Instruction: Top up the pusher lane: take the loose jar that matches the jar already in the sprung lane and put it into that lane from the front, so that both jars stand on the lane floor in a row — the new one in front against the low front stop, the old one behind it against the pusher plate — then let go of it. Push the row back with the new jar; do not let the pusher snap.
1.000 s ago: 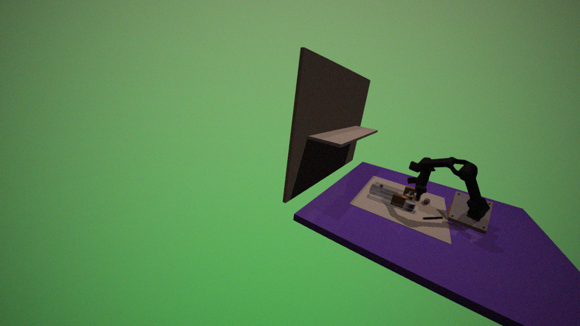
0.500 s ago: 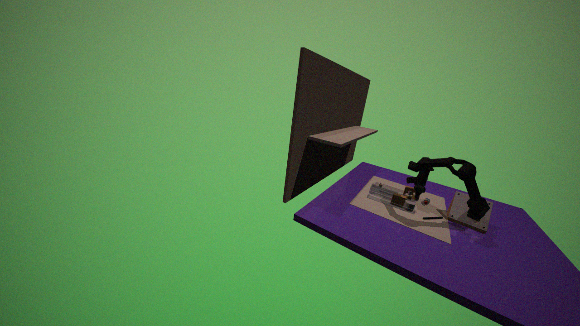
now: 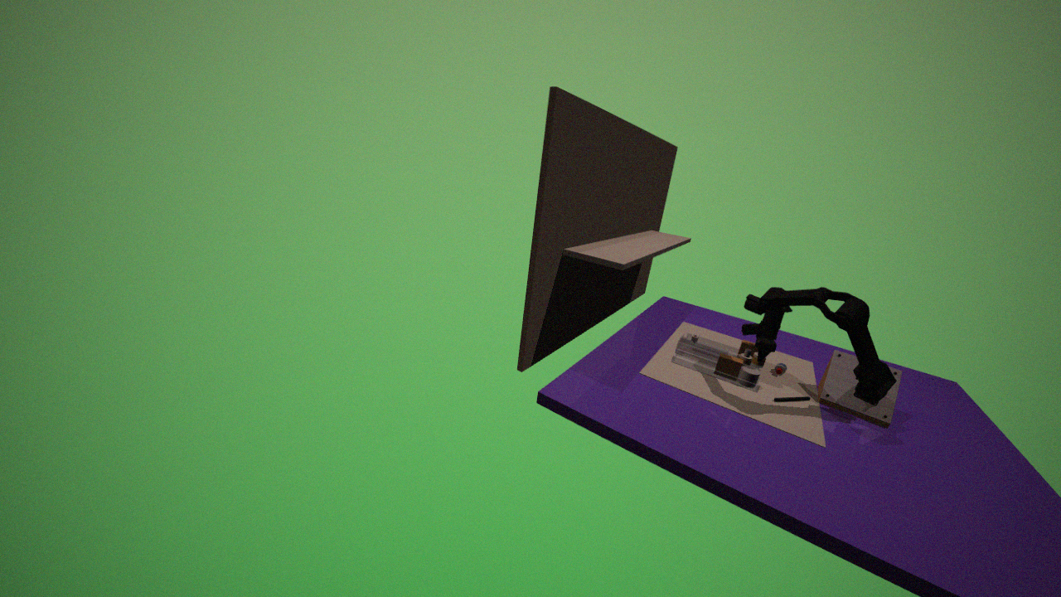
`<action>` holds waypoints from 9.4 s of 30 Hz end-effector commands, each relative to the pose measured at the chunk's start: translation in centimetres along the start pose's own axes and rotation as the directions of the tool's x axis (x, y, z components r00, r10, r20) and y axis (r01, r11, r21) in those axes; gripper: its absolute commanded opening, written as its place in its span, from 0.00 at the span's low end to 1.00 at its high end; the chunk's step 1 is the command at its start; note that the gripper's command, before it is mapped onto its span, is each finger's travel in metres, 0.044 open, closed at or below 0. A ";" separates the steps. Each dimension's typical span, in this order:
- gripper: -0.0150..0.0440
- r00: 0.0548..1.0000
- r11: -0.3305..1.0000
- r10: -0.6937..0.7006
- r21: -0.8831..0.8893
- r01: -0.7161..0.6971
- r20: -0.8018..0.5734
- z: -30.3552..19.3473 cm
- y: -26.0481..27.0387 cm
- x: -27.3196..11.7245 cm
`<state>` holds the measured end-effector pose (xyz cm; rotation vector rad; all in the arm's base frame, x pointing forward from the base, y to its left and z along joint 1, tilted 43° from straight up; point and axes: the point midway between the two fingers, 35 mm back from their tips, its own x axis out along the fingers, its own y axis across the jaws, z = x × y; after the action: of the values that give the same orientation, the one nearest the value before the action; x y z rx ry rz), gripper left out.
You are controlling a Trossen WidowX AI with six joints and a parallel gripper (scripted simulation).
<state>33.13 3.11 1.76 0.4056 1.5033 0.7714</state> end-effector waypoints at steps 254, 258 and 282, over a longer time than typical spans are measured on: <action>0.25 1.000 1.000 -0.001 -0.010 0.001 0.025 0.7 0.2 2.2; 0.25 1.000 1.000 -0.001 -0.010 0.001 0.025 0.7 0.2 2.2; 0.76 1.000 1.000 -0.002 -0.010 0.002 0.025 0.7 0.2 0.3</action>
<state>33.55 4.05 1.19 0.4149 1.4873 0.7711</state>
